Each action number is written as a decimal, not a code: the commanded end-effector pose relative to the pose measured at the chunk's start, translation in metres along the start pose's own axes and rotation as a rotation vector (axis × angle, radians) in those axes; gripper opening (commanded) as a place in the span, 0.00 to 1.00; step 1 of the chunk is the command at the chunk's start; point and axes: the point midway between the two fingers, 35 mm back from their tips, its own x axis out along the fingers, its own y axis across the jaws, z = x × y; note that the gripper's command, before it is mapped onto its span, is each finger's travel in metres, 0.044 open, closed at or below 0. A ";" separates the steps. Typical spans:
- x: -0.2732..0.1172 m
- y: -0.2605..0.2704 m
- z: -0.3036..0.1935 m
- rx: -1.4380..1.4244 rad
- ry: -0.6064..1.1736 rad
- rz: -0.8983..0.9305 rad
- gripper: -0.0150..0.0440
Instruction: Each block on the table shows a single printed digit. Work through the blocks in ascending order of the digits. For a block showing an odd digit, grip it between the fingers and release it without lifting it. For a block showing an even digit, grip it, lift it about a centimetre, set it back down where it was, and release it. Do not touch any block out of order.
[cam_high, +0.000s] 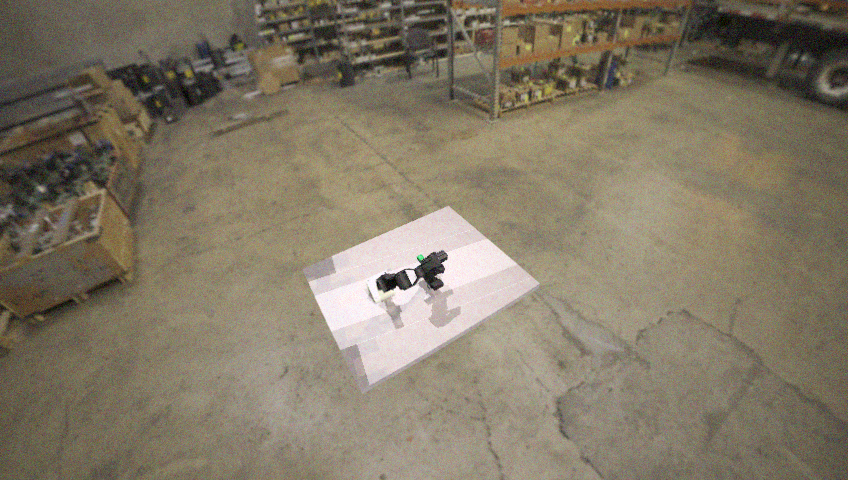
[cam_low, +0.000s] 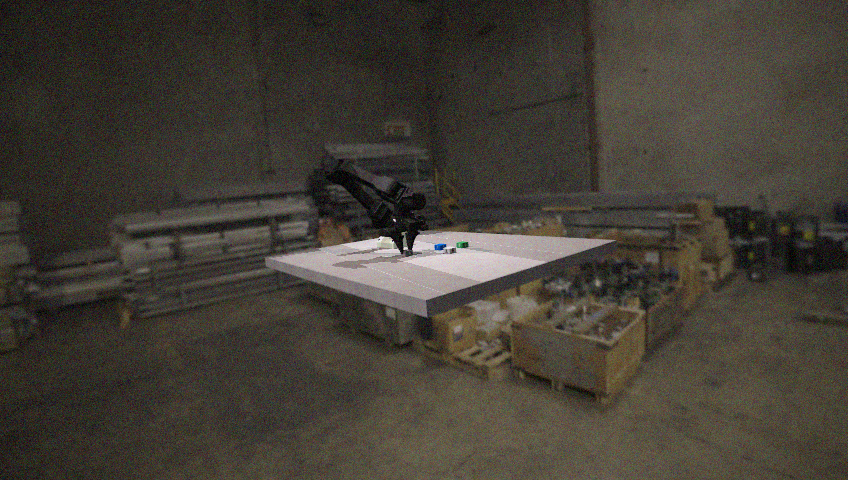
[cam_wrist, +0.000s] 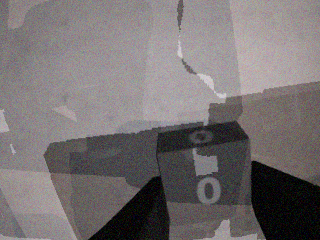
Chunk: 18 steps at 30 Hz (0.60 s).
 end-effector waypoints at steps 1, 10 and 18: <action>0.001 0.000 -0.001 -0.004 0.001 -0.003 0.46; -0.006 0.000 0.000 -0.004 0.001 -0.003 0.46; -0.014 0.000 -0.001 -0.004 0.001 -0.003 0.46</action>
